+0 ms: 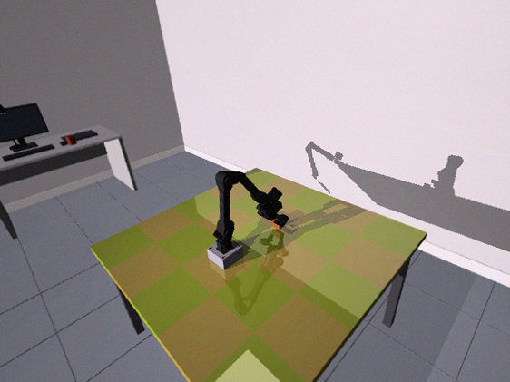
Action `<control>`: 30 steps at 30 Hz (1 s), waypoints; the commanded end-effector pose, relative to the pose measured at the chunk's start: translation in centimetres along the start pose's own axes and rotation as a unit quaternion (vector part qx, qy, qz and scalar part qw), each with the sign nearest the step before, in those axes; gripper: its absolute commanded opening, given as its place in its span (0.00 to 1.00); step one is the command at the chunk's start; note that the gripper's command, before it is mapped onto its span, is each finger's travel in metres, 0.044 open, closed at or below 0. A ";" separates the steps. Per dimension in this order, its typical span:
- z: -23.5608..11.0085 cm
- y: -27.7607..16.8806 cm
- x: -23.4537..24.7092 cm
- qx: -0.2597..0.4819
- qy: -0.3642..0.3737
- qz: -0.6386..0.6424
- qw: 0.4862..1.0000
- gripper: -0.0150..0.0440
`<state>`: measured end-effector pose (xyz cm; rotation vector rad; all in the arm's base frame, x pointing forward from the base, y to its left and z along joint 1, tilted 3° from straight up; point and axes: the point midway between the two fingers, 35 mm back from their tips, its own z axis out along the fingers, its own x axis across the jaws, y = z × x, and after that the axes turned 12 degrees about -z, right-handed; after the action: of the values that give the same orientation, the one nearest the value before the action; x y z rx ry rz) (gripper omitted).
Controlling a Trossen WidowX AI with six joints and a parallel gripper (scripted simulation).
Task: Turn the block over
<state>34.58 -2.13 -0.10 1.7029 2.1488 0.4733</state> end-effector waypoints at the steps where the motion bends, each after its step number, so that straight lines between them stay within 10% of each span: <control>1: -0.3 -0.1 0.1 -0.029 -0.004 0.000 1.000 0.25; 30: 3.8 -0.7 -0.1 -0.189 -0.039 0.003 0.981 0.25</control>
<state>36.76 -2.32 -2.62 1.4841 1.8626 0.7369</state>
